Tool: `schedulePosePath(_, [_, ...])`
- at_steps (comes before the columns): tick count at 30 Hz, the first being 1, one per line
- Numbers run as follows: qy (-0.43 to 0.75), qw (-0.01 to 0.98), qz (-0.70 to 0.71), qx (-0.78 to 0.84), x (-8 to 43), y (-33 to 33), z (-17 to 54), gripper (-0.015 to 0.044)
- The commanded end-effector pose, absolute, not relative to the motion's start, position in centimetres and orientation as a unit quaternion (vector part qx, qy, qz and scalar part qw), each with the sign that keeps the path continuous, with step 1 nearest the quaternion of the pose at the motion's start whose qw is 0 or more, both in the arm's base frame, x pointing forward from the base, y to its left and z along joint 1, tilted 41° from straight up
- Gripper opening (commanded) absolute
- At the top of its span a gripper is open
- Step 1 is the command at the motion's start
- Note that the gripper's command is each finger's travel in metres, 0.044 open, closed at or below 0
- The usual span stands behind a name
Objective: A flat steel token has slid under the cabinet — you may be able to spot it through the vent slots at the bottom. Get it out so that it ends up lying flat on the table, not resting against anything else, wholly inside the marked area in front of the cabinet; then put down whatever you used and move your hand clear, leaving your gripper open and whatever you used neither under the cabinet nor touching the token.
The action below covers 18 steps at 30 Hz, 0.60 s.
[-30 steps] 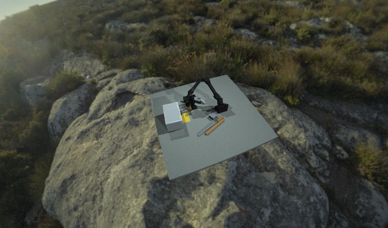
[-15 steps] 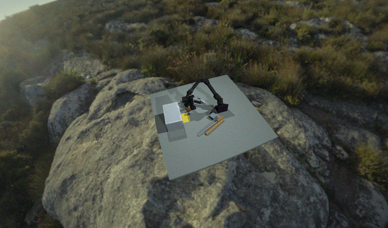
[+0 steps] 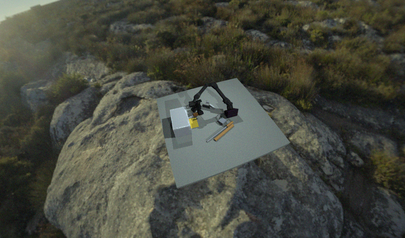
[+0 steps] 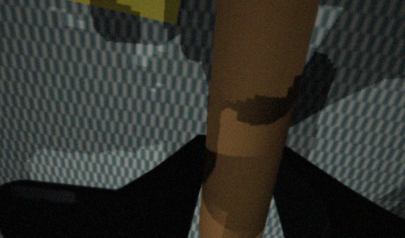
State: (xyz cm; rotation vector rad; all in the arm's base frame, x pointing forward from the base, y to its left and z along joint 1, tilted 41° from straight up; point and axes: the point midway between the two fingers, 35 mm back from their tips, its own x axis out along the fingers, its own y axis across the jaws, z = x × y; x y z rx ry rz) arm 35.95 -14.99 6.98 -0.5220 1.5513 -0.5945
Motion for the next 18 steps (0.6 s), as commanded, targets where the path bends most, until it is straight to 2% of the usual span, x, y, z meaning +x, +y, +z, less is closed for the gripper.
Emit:
schedulePosePath(1, [0.679,0.646,-0.264,-0.228,36.6,-15.1,7.0,0.0000])
schedulePosePath(18, [0.679,0.646,-0.265,-0.228,38.1,-15.2,7.0,0.0000])
